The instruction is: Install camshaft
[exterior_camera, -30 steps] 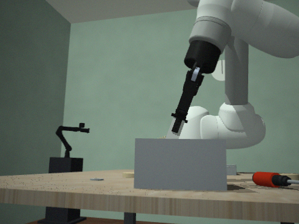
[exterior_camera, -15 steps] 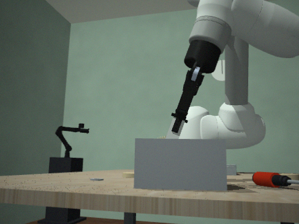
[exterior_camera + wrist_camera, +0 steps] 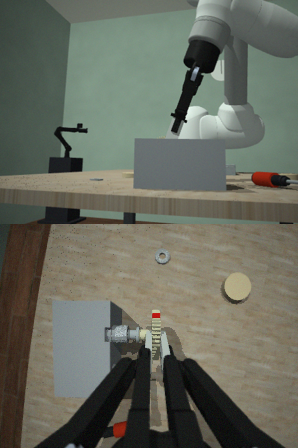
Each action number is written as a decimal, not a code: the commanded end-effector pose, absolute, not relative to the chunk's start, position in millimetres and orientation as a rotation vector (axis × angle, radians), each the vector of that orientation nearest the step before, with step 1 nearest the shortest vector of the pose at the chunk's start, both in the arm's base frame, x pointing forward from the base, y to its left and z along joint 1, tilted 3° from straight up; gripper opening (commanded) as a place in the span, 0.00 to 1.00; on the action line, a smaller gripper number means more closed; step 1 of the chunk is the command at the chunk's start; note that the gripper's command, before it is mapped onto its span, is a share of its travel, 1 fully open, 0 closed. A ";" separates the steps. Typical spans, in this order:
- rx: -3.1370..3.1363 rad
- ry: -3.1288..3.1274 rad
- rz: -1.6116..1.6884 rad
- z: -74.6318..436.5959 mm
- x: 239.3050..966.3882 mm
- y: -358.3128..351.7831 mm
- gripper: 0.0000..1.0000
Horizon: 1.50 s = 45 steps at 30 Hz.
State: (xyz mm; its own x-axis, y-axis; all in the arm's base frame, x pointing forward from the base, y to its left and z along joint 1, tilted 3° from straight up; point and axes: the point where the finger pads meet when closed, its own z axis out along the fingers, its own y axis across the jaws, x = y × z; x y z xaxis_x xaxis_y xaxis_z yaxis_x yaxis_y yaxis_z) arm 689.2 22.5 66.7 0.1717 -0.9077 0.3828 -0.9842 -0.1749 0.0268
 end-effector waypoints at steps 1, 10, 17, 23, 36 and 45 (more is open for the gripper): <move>2.182 -1.819 0.409 66.8 689.1 22.5 0.05; 2.182 -1.819 0.409 66.8 689.1 22.5 0.05; 2.182 -1.819 0.409 66.8 689.2 22.5 0.05; 2.182 -1.819 0.409 66.8 689.8 22.6 0.05; 2.182 -1.819 0.409 66.7 694.3 23.4 0.05; 2.182 -1.819 0.409 66.6 698.4 24.2 0.05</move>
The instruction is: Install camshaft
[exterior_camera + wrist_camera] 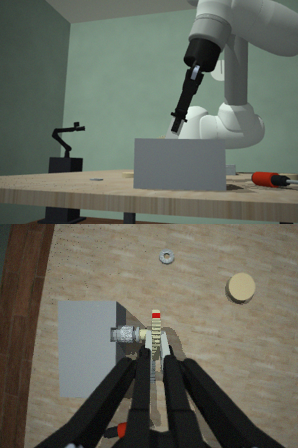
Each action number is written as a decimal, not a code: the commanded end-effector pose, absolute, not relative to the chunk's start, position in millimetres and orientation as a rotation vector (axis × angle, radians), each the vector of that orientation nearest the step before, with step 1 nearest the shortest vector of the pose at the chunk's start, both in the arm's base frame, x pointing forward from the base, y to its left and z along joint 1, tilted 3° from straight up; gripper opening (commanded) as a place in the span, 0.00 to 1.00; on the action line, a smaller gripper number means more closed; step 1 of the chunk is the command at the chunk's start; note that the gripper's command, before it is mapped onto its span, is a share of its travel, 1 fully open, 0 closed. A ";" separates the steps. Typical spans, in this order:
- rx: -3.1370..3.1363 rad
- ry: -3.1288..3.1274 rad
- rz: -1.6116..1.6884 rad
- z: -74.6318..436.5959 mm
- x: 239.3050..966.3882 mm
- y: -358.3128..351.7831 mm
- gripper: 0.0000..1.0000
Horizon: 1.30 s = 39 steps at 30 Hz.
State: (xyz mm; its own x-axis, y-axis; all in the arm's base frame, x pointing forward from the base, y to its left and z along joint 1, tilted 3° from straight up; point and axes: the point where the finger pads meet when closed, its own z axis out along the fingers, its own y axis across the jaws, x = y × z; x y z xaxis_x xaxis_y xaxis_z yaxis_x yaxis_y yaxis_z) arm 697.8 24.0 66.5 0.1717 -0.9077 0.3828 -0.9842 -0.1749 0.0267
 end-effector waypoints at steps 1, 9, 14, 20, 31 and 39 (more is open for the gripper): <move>2.182 -1.819 0.409 66.6 698.9 24.3 0.05; 2.182 -1.819 0.409 66.5 702.3 24.9 0.05; 2.182 -1.819 0.409 66.5 703.2 25.0 0.05; 2.182 -1.819 0.409 66.5 703.4 25.1 0.05; 2.182 -1.819 0.409 66.5 703.4 25.1 0.05; 2.182 -1.819 0.409 66.5 703.4 25.1 0.05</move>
